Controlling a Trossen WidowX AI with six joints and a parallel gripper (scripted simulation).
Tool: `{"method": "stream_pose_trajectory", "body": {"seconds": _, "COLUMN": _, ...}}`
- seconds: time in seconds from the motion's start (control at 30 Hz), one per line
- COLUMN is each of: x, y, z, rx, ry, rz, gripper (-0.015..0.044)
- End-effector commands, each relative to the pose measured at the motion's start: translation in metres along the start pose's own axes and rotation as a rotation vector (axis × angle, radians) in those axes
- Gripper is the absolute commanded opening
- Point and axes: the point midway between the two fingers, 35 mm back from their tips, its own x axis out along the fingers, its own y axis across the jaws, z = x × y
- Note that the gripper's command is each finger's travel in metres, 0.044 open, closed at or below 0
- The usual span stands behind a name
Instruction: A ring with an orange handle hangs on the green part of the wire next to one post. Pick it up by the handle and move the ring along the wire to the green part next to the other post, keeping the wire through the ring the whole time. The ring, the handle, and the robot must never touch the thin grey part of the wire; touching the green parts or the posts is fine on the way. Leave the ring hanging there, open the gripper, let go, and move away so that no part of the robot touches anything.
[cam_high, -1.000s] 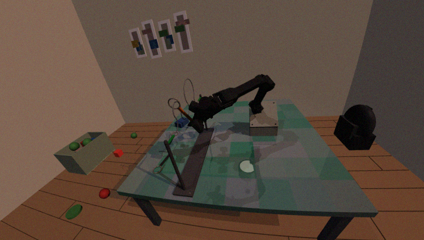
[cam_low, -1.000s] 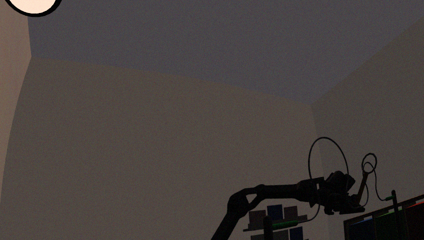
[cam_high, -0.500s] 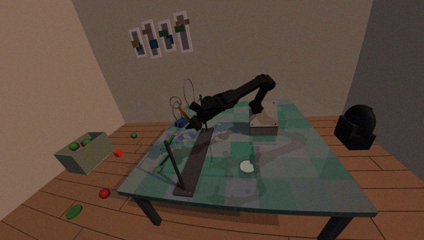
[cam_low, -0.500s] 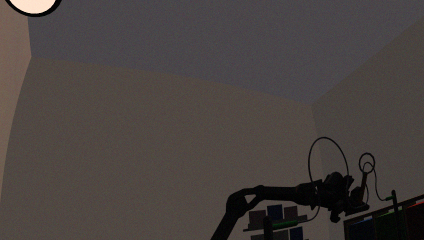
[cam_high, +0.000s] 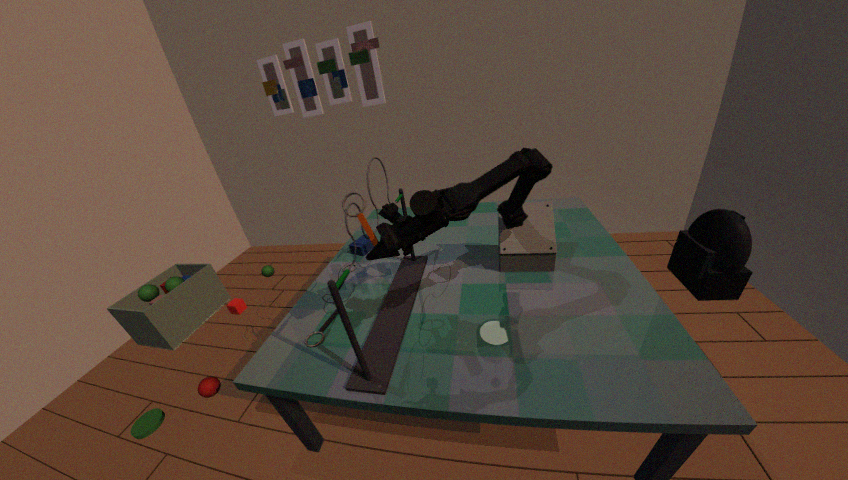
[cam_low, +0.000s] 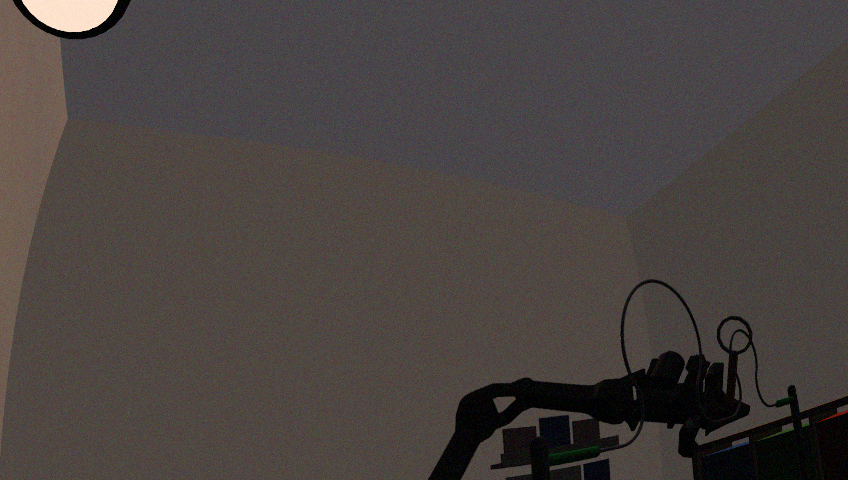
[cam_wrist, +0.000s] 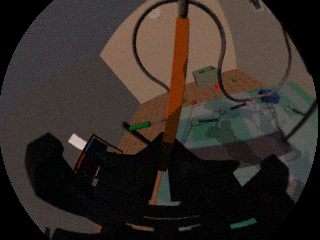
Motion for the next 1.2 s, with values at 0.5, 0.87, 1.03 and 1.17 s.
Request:
{"method": "stream_pose_trajectory", "body": {"seconds": 0.5, "x": -0.001, "y": 0.036, "z": 0.008, "rx": 0.396, "ry": -0.055, "rz": 0.227, "gripper": -0.0150}}
{"method": "stream_pose_trajectory", "body": {"seconds": 0.87, "x": -0.005, "y": 0.053, "z": 0.017, "rx": 0.620, "ry": -0.084, "rz": 0.353, "gripper": -0.0150}}
{"method": "stream_pose_trajectory", "body": {"seconds": 1.03, "x": -0.007, "y": 0.060, "z": 0.023, "rx": 0.721, "ry": -0.097, "rz": 0.410, "gripper": -0.0150}}
{"method": "stream_pose_trajectory", "body": {"seconds": 1.17, "x": -0.009, "y": 0.065, "z": 0.028, "rx": 0.802, "ry": -0.107, "rz": 0.455, "gripper": -0.0150}}
